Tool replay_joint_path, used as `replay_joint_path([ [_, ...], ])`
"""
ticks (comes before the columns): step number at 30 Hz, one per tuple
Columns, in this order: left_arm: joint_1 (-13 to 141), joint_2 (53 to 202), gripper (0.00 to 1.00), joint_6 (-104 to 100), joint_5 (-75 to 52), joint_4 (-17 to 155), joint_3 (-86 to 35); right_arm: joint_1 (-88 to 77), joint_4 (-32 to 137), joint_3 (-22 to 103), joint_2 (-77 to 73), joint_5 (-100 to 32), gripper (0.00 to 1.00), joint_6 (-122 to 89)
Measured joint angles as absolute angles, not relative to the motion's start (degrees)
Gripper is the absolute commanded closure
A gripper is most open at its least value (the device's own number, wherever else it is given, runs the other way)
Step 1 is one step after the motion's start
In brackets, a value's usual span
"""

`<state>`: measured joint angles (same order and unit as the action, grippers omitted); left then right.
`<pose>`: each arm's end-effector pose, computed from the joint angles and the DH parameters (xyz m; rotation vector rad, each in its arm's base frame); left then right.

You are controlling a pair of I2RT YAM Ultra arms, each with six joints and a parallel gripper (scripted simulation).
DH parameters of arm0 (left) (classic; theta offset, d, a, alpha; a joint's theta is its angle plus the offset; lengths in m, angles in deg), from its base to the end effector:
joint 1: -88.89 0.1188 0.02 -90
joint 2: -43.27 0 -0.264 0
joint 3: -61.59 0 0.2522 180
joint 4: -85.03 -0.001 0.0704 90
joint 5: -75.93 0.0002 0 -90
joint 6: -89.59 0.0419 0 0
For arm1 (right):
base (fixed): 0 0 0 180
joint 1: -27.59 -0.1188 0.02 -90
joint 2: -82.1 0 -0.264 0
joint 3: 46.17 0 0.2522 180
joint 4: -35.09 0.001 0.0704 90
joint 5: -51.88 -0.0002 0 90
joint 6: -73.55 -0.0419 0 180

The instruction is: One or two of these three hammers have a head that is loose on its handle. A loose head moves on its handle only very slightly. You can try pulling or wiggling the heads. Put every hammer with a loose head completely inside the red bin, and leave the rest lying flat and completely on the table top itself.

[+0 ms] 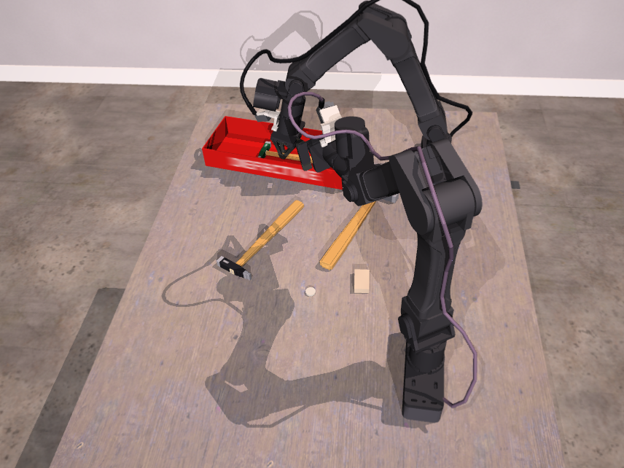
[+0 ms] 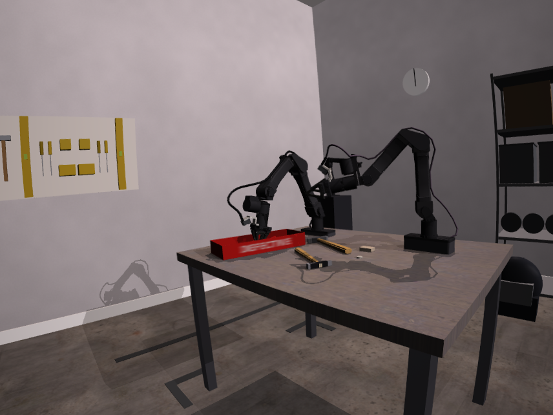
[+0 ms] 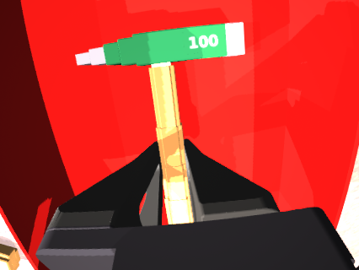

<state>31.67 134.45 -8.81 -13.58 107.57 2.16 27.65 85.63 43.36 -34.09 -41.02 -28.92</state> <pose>0.1904 -0.2945 0.2319 0.7532 1.6438 -0.8402 0.3866 -0.0015 0.1330 0.3262 2.8955 -0.0380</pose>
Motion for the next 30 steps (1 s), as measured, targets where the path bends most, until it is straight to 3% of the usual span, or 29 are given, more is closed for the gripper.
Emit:
replay_joint_path([
  [18, 31.67, 134.45, 0.00, -8.81, -13.58, 107.57, 2.16, 27.65, 83.95, 42.00, -34.00, -41.11, 0.92, -28.92],
  [20, 31.67, 134.45, 0.00, -8.81, -13.58, 107.57, 2.16, 27.65, 83.92, 42.00, -33.98, -41.11, 0.69, -28.94],
  [21, 31.67, 134.45, 0.00, -8.81, -13.58, 107.57, 2.16, 27.65, 83.73, 41.98, -34.04, -41.13, 0.64, -28.92],
  [22, 31.67, 134.45, 0.00, -8.81, -13.58, 107.57, 2.16, 27.65, 83.55, 41.96, -34.09, -41.11, 0.52, -28.92],
  [30, 31.67, 134.45, 0.00, -8.81, -13.58, 107.57, 2.16, 27.65, 83.40, 41.85, -34.02, -41.11, 0.51, -28.81],
])
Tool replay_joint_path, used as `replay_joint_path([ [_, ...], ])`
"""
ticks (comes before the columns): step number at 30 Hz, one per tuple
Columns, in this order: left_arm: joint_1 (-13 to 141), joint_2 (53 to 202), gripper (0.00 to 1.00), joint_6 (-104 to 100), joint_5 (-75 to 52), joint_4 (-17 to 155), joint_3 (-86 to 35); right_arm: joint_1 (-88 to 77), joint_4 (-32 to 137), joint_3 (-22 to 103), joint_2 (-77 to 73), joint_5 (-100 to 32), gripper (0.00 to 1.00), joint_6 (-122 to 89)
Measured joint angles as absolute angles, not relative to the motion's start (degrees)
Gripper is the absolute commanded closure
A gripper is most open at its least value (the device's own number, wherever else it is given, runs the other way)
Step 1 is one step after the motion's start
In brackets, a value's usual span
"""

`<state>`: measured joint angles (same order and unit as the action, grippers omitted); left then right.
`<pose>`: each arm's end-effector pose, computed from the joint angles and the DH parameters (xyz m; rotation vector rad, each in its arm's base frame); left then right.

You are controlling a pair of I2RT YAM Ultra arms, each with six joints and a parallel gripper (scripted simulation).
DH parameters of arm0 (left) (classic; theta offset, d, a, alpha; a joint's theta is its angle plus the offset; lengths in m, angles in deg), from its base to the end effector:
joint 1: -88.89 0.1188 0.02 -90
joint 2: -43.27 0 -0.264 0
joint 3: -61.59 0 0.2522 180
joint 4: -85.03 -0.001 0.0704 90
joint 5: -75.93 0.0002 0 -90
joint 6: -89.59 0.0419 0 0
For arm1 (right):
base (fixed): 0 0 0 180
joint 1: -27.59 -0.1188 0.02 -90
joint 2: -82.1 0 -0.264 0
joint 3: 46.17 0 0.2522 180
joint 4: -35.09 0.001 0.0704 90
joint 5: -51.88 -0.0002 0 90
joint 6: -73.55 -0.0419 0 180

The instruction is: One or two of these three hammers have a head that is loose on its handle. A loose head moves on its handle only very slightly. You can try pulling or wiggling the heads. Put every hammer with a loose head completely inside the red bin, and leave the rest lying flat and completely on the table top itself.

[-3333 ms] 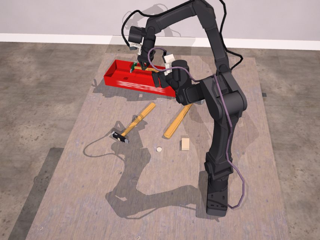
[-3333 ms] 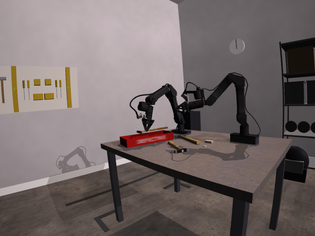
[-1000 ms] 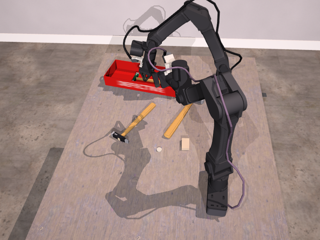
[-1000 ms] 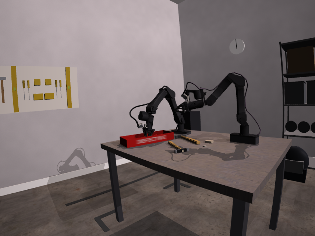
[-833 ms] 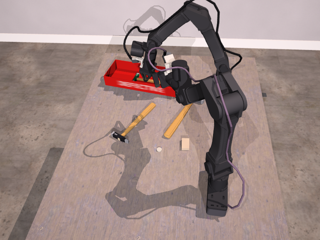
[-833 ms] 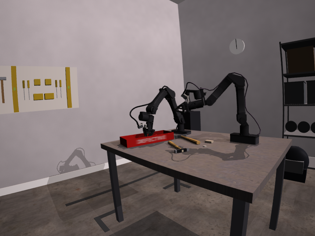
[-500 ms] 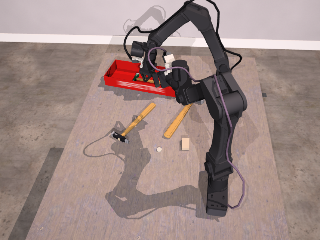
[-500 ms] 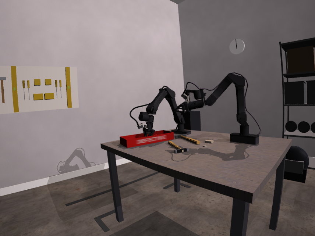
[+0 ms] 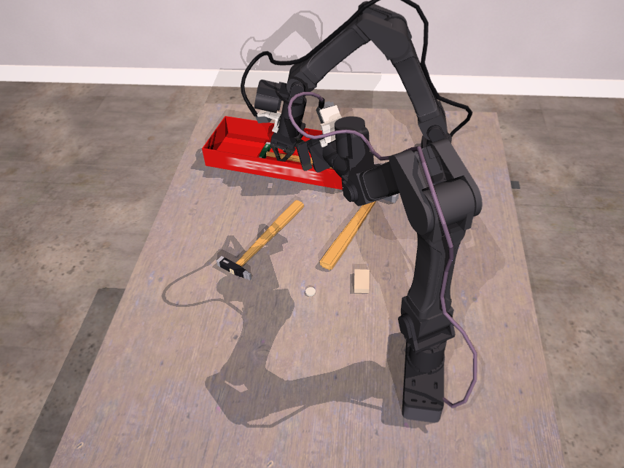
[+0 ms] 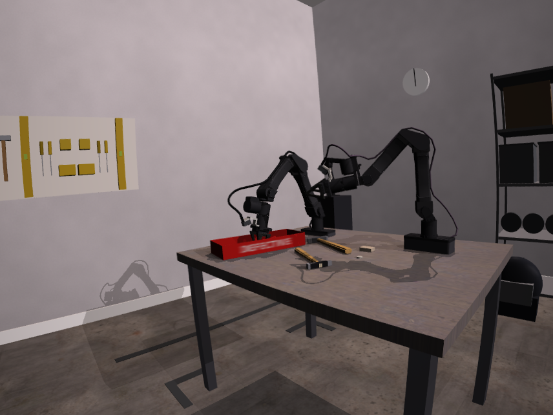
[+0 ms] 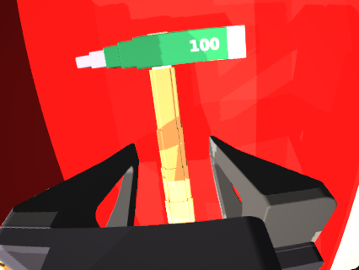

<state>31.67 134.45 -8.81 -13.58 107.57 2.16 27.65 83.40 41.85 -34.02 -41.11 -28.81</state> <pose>0.1904 -0.2945 0.2319 0.7532 1.6438 -0.8402 0.3849 -0.0016 0.1279 0.3227 2.8820 -0.0382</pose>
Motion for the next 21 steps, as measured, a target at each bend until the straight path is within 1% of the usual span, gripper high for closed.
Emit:
replay_joint_path([
  [14, 31.67, 134.45, 0.00, -8.81, -13.58, 107.57, 2.16, 27.65, 84.62, 41.85, -30.48, -41.15, 0.51, -28.57],
  [18, 31.67, 134.45, 0.00, -8.81, -13.58, 107.57, 2.16, 27.65, 85.41, 41.83, -29.71, -41.19, 0.06, -28.57],
  [19, 31.67, 134.45, 0.00, -8.81, -13.58, 107.57, 2.16, 27.65, 85.83, 41.83, -29.47, -41.21, 0.00, -28.57],
  [21, 31.67, 134.45, 0.00, -8.81, -13.58, 107.57, 2.16, 27.65, 87.31, 42.11, -28.69, -41.24, 0.00, -28.57],
])
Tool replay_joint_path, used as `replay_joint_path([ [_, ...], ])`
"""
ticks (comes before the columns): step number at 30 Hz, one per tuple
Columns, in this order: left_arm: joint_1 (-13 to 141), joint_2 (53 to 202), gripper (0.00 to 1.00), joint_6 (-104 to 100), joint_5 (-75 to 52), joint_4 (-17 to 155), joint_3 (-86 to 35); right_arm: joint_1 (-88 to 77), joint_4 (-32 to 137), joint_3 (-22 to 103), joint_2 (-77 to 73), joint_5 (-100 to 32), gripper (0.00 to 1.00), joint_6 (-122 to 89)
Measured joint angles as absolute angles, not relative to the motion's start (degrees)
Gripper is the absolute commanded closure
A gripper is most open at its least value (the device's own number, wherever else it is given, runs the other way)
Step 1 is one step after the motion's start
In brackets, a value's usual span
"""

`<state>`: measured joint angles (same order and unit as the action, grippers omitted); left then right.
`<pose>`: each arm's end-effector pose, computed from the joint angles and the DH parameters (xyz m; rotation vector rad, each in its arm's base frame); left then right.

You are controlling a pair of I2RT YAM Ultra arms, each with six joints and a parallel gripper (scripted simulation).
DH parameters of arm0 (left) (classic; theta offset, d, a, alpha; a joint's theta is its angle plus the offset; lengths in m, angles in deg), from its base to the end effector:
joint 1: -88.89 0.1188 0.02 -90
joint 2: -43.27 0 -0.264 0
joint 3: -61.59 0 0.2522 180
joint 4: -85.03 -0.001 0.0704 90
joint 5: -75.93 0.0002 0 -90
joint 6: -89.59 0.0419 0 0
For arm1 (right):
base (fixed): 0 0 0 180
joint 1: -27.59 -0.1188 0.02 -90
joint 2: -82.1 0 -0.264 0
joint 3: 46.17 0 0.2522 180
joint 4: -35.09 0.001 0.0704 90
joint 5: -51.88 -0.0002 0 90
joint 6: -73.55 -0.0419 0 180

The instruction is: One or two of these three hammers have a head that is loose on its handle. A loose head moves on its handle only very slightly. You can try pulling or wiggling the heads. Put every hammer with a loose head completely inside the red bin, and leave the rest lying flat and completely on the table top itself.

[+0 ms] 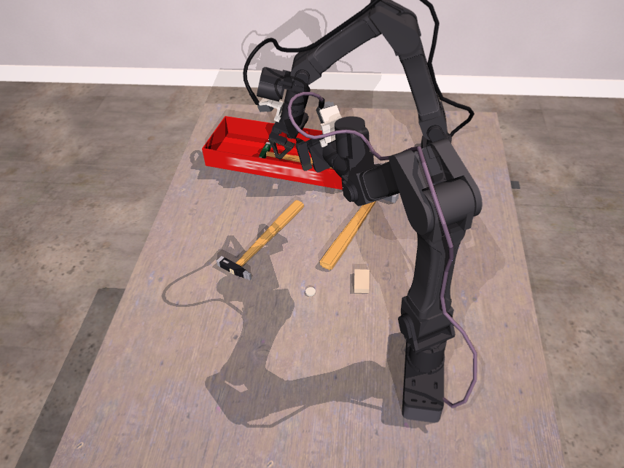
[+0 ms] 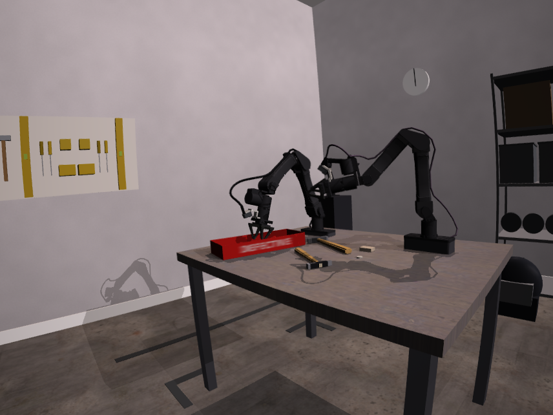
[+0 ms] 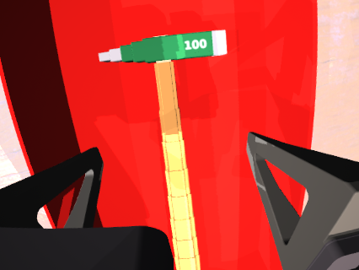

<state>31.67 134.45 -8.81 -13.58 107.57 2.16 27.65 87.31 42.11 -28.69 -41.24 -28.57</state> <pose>0.1904 -0.2945 0.2319 0.7532 1.6438 -0.8402 0.3761 -0.0017 0.1607 0.3150 2.8534 -0.0373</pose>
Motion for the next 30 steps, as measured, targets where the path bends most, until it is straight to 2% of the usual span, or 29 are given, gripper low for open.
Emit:
replay_joint_path([
  [18, 31.63, 134.43, 0.00, -8.81, -13.58, 106.71, 2.05, 27.65, 91.60, 44.23, -25.52, -41.04, 0.00, -27.00],
  [30, 20.57, 143.89, 0.00, -8.77, -13.25, 83.63, -9.54, 29.50, 78.13, 42.42, -22.50, -37.54, 0.00, -13.51],
])
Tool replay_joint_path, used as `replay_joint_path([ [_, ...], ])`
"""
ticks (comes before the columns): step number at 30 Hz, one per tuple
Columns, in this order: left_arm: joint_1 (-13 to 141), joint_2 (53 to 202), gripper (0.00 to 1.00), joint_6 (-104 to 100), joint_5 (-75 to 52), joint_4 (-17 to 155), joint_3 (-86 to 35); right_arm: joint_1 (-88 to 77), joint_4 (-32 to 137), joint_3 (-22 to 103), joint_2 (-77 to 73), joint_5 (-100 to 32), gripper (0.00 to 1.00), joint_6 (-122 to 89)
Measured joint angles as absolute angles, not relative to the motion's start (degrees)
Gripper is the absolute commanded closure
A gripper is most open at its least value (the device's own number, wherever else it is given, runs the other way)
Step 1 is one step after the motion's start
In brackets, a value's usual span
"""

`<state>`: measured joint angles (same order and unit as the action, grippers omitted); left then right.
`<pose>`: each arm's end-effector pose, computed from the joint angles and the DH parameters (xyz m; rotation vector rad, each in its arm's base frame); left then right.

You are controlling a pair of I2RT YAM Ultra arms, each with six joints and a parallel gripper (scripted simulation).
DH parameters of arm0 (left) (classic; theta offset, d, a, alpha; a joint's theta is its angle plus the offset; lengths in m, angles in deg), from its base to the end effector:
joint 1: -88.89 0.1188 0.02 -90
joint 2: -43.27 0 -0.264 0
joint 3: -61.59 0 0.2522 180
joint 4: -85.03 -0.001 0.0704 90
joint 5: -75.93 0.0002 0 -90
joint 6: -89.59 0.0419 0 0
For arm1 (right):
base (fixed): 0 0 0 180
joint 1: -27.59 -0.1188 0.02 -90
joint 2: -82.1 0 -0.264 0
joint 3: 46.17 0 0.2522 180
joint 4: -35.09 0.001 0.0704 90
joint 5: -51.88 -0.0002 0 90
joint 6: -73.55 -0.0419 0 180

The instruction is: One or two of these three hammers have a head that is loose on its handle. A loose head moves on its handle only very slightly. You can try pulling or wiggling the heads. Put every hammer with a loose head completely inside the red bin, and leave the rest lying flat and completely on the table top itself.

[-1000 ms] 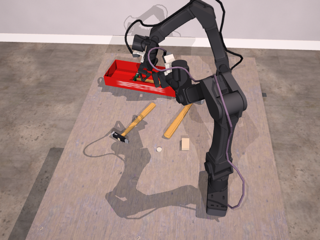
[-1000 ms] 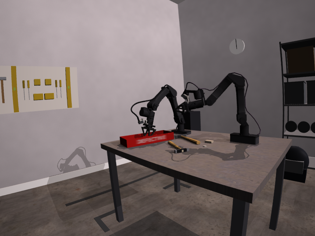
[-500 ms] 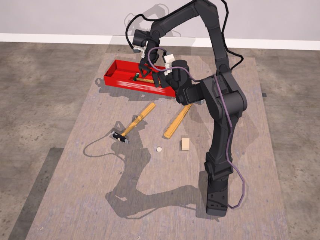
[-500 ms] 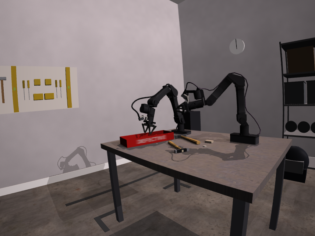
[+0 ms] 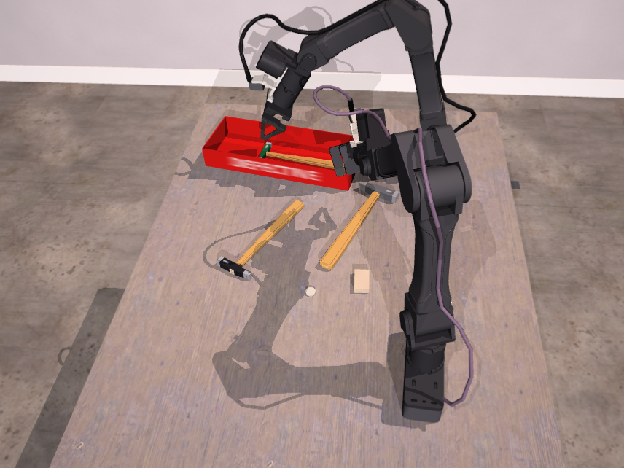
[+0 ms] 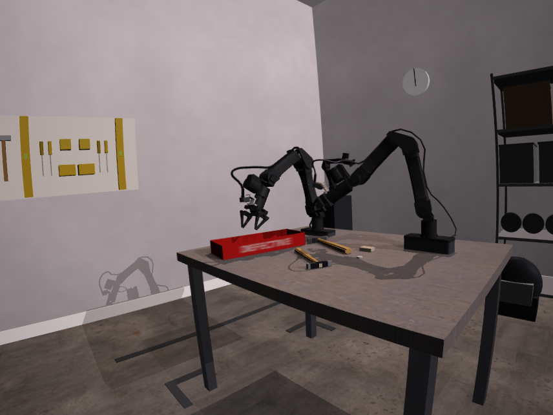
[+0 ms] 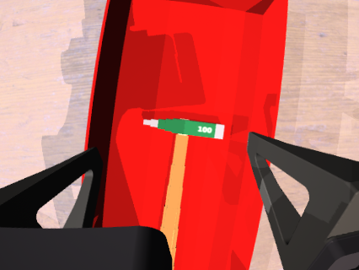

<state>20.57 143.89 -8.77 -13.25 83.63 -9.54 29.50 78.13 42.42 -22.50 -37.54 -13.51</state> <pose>0.1424 -0.3571 0.1963 1.1162 1.9168 -0.7927 0.3864 -0.0115 0.2083 -0.0270 2.6013 -0.0173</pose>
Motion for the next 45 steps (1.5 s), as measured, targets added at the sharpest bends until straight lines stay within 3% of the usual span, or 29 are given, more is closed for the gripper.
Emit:
replay_joint_path([
  [11, 12.79, 153.55, 0.00, -8.77, -13.29, 66.52, -23.20, 30.27, 75.90, 41.30, -22.52, -36.47, 0.00, -11.59],
  [29, 12.55, 154.23, 0.00, -8.77, -13.32, 63.74, -24.42, 30.27, 73.50, 40.03, -21.43, -35.86, 0.00, -11.39],
  [38, 13.25, 153.75, 0.00, -9.38, -13.60, 64.42, -23.61, 30.27, 68.17, 32.49, -8.51, -35.33, 0.00, -12.29],
  [45, 23.19, 146.19, 0.00, -10.39, -14.39, 66.63, -13.80, 30.27, 61.28, 27.95, 9.34, -35.42, 0.00, -14.12],
])
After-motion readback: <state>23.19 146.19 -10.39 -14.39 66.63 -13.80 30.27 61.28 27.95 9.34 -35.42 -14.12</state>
